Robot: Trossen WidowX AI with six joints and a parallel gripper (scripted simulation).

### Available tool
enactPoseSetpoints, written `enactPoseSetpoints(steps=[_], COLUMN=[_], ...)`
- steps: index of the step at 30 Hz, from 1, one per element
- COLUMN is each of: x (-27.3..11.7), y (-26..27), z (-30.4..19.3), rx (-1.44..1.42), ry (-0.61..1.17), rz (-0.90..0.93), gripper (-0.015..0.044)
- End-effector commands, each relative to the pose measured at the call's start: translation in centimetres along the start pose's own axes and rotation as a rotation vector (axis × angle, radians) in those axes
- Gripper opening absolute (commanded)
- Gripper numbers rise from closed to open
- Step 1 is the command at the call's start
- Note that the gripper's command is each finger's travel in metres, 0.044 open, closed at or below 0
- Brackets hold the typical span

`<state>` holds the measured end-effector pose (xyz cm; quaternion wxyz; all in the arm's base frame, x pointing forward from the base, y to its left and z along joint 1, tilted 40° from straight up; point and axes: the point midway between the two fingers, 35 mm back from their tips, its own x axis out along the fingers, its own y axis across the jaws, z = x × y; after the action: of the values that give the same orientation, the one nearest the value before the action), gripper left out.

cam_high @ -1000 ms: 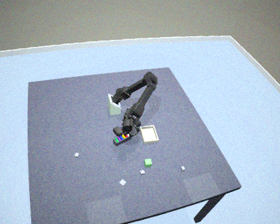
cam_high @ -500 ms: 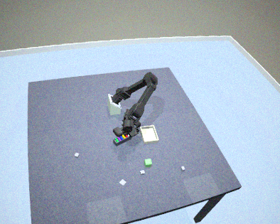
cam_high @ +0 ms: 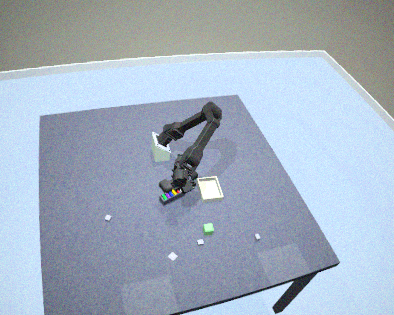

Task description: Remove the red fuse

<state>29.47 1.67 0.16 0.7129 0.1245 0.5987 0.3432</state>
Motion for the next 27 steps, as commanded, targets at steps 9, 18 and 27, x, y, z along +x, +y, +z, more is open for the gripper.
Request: enactPoseSetpoints(steps=[9,18,27], x=[-0.14,-0.57,-1.01], y=[-0.01,-0.03,-0.05], z=[0.02,0.04,0.06], rx=[0.000,0.000,0.001], ry=[0.000,0.000,-0.001], rz=[0.000,0.000,0.000], gripper=[0.0000,0.0000,0.0000])
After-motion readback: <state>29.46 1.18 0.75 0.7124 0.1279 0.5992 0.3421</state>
